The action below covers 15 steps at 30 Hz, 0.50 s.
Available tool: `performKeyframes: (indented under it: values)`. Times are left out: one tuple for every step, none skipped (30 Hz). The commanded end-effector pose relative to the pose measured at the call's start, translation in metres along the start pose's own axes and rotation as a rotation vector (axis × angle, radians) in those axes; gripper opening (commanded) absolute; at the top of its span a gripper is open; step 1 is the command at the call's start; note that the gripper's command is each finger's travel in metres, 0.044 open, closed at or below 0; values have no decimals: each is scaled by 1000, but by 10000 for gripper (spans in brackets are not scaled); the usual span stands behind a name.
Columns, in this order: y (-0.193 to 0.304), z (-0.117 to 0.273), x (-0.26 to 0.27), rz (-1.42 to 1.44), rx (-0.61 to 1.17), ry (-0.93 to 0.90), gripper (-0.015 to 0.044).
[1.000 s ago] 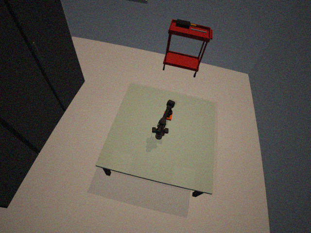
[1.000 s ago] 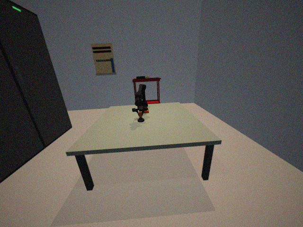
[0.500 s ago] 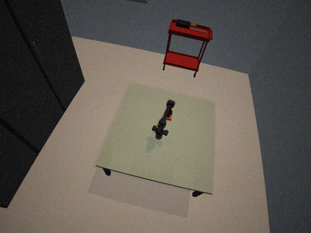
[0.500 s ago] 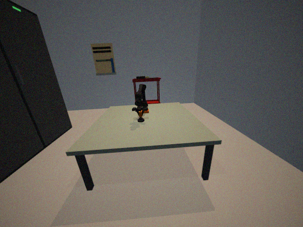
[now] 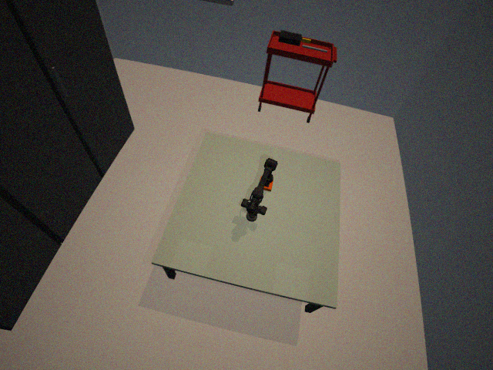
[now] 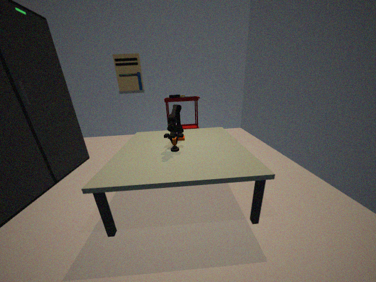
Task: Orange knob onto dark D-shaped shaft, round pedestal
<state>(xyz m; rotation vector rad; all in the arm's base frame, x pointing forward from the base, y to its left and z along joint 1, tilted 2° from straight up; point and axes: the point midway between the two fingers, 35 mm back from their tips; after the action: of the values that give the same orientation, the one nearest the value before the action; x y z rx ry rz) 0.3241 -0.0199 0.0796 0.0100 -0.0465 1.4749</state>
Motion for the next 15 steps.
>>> performKeyframes:
  values:
    - [0,0,0,-4,-6,0,0]
    - [0,0,0,-4,-6,0,0]
    - [0,0,0,-4,-6,0,0]
    - [-1,0,0,-4,-6,0,0]
    - [-1,-1,0,-4,-6,0,0]
    - [-1,-1,0,-4,-6,0,0]
    - [-1,-1,0,-4,-6,0,0]
    - [-1,-1,0,-4,-6,0,0]
    - [-1,-1,0,-4,-6,0,0]
    - [-1,-1,0,-4,-6,0,0]
    - [-1,-1,0,-4,-6,0,0]
    - [-1,-1,0,-4,-6,0,0]
    - [-1,-1,0,-4,-6,0,0]
    - [-1,-1,0,-4,-6,0,0]
    - [-2,0,0,-4,-6,0,0]
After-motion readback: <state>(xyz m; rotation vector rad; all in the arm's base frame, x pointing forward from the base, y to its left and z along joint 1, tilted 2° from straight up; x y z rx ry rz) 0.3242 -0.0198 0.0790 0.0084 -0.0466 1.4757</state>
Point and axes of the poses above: the point midway between the two fingers, 35 mm back from their tips, its own z axis back along the fingers, its own x axis across the jaws, y = z × x, and after that the axes turned 2 degrees about -z, right-handed
